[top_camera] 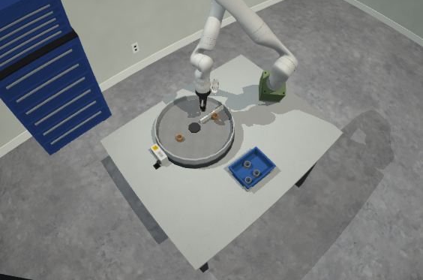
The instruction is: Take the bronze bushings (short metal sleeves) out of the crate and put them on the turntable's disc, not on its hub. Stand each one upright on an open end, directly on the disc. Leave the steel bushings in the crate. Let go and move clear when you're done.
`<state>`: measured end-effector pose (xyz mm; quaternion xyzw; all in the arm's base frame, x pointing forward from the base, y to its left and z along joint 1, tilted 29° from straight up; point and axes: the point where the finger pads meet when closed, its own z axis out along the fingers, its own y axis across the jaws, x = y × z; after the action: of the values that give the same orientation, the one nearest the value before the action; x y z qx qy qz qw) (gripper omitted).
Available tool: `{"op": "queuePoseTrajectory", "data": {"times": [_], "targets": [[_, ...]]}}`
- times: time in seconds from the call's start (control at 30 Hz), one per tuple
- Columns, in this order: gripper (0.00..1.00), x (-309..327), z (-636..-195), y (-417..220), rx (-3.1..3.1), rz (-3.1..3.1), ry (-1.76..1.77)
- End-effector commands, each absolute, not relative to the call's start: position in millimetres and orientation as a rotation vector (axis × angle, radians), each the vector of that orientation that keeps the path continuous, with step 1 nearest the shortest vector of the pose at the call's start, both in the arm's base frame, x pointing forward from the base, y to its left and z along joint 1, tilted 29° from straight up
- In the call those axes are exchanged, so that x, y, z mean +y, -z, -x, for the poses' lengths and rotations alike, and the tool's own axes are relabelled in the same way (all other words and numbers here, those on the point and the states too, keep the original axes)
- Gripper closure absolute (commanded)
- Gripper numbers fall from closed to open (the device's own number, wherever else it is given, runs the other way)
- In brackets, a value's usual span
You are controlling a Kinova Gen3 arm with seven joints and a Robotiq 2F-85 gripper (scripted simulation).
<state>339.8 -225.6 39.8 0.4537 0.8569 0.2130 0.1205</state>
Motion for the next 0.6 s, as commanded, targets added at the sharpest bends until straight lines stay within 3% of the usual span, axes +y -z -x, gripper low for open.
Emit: {"op": "queuePoseTrajectory", "data": {"times": [0.0,0.57], "targets": [[1.0,-234.2,-337.3,-35.9,2.49,-1.344,-0.632],[1.0,-254.2,-330.5,-27.0,2.49,-1.344,-0.632]]}}
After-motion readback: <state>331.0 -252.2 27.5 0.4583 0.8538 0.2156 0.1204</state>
